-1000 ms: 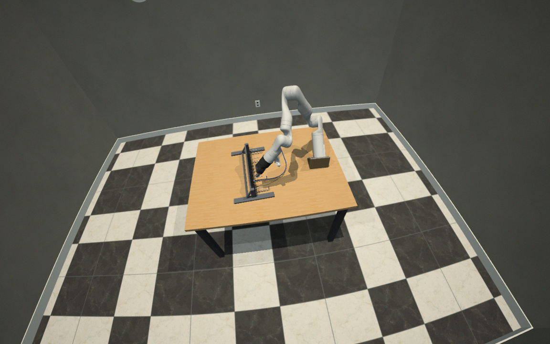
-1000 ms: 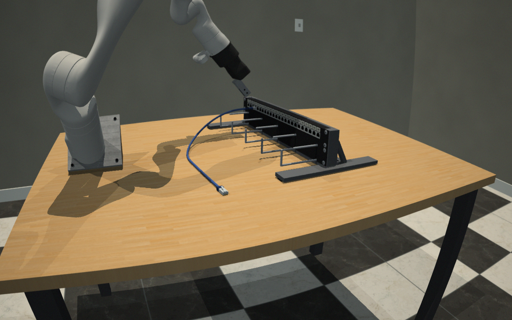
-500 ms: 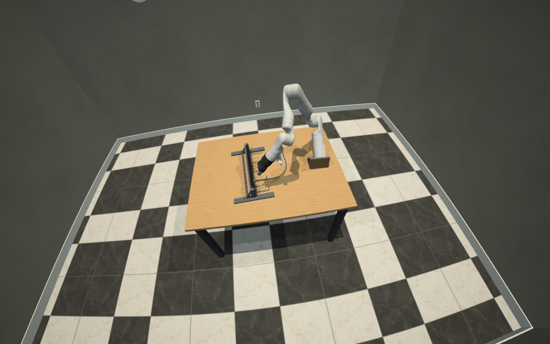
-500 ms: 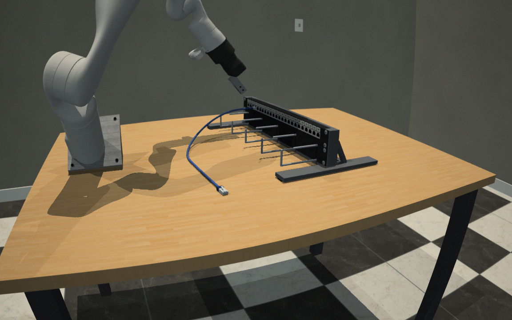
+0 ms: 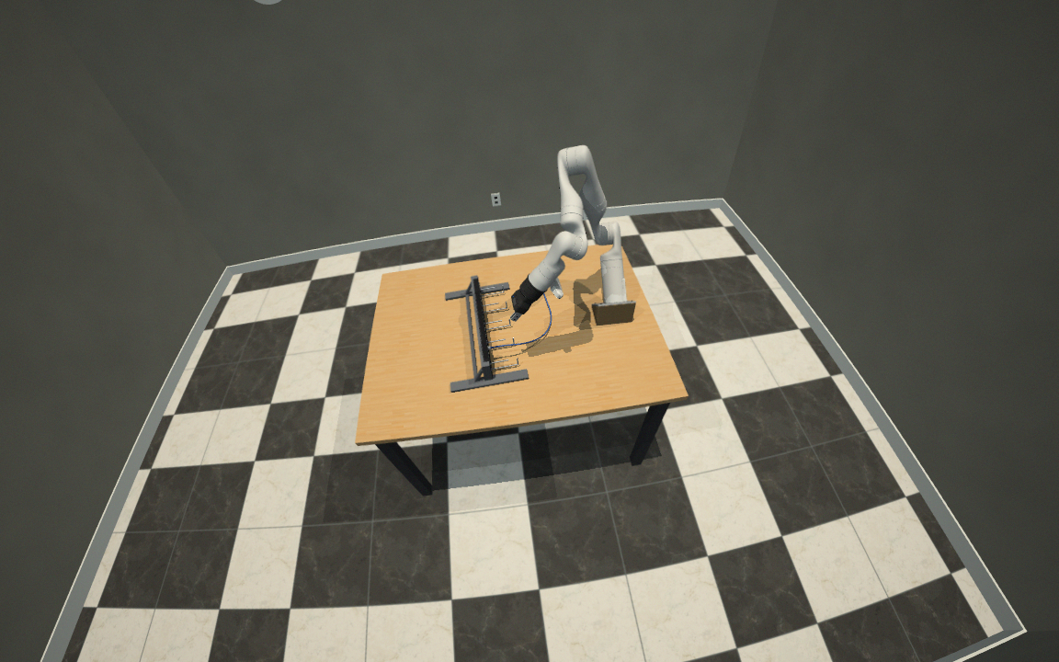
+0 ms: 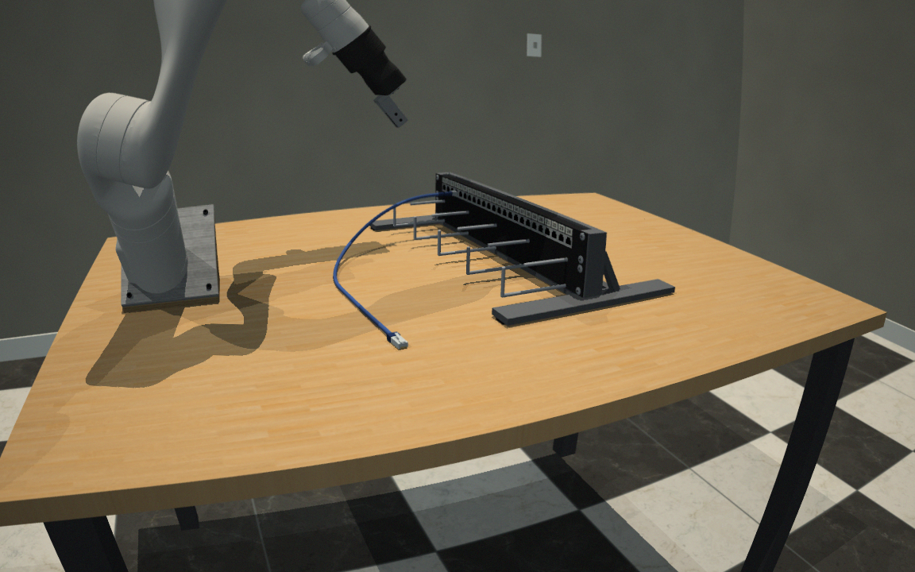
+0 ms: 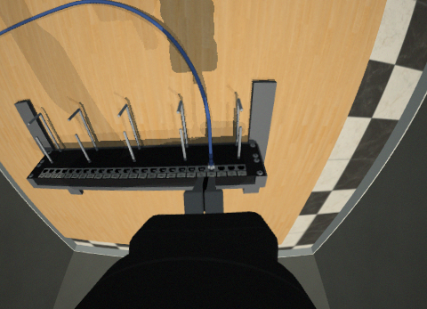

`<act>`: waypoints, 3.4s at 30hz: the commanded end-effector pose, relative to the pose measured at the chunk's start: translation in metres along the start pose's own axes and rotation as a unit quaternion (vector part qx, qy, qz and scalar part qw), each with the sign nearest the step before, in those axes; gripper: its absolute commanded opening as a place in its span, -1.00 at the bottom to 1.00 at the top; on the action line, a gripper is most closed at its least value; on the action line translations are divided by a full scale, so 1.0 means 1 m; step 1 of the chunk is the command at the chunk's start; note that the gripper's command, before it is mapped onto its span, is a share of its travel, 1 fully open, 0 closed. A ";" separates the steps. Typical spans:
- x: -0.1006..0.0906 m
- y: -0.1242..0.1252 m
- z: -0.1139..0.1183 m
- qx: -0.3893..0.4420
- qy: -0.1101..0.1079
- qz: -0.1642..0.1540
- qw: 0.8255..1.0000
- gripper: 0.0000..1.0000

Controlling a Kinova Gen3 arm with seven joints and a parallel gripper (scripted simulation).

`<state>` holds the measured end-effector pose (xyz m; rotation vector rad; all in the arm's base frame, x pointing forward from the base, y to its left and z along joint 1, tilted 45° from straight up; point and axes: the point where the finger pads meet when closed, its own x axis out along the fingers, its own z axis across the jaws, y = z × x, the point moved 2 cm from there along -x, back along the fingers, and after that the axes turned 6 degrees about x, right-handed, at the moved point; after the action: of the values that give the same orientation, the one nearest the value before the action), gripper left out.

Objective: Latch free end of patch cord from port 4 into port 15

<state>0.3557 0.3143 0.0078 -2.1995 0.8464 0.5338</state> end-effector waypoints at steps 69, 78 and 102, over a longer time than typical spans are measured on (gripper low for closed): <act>0.070 -0.016 -0.096 0.002 -0.007 -0.006 1.000 -1.00; 0.116 -0.016 -0.095 0.002 -0.007 -0.006 1.000 -1.00; 0.118 -0.016 -0.095 0.002 -0.006 -0.006 1.000 -1.00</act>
<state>0.4612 0.2028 0.0090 -2.1936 0.8300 0.5395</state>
